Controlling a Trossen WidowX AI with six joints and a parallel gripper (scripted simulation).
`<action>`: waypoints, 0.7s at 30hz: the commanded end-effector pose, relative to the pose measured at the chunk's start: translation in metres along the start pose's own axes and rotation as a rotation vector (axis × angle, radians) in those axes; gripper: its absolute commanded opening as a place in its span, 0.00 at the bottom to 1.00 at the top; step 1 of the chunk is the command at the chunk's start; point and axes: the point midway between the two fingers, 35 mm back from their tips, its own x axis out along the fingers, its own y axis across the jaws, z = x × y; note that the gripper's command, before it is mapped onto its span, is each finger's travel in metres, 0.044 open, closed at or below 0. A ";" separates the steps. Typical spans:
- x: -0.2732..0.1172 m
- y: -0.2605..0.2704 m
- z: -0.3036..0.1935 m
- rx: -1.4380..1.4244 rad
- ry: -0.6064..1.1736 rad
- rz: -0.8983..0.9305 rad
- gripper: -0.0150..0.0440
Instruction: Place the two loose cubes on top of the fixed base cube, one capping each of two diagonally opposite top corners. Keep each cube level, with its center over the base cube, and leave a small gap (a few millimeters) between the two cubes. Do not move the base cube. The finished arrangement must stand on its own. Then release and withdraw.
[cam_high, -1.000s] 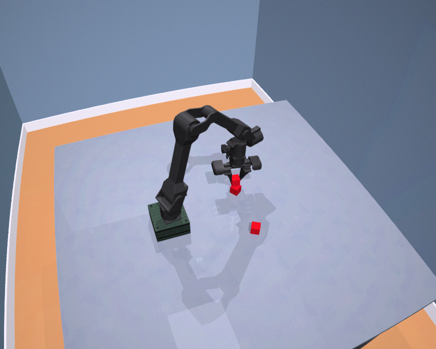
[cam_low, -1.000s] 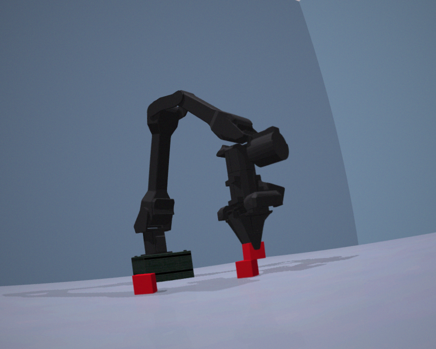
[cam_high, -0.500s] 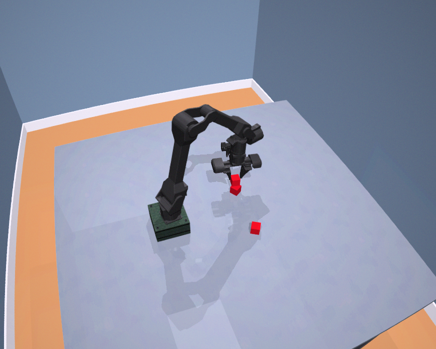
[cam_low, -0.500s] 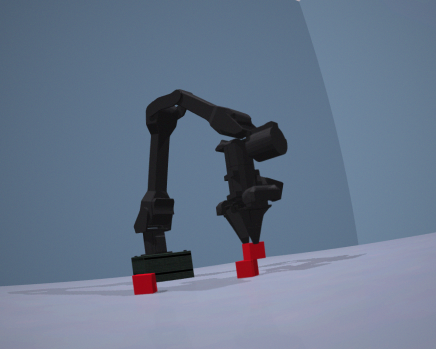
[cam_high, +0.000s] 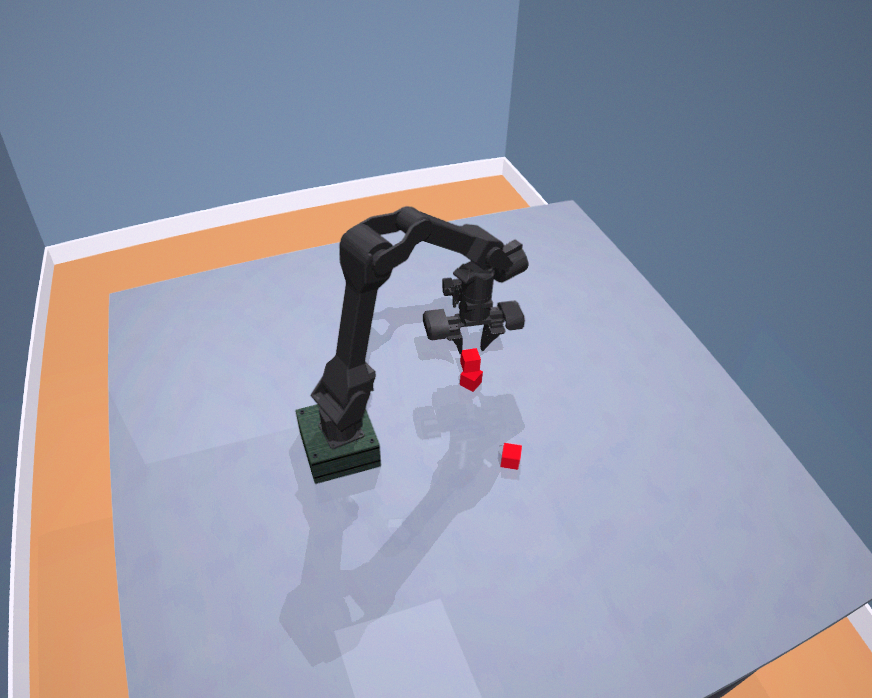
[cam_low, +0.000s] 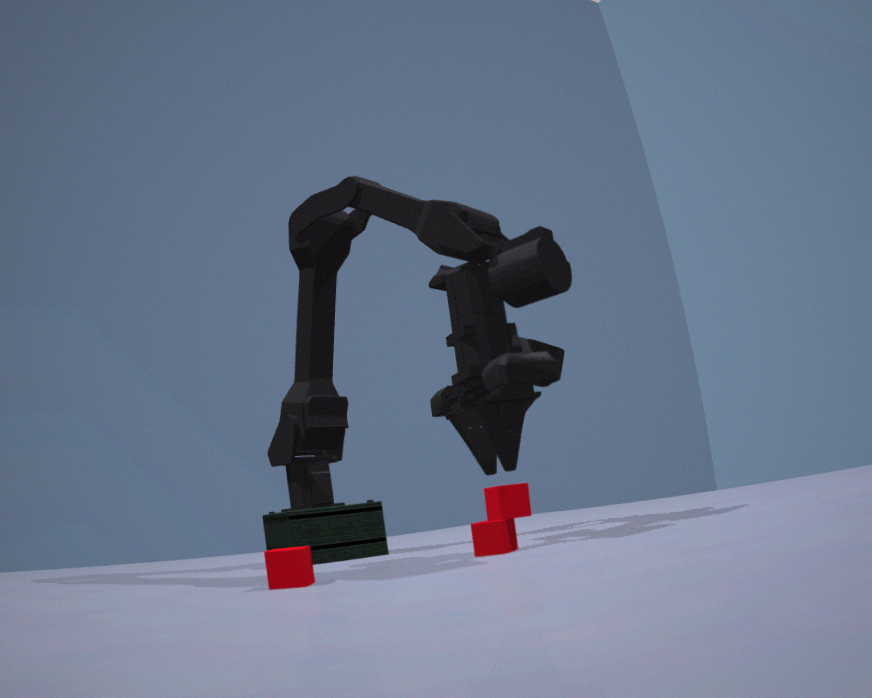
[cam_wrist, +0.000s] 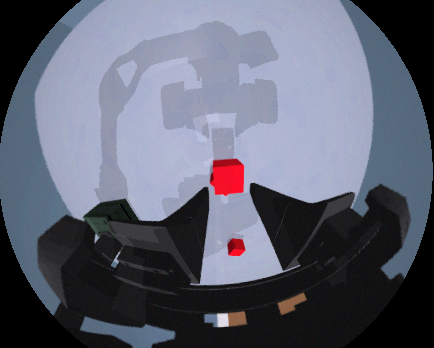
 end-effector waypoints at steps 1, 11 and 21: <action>0.000 0.000 -0.001 0.001 0.000 0.000 0.65; -0.014 -0.026 -0.063 0.124 0.004 -0.015 0.70; -0.032 -0.038 -0.147 0.280 0.015 -0.031 0.70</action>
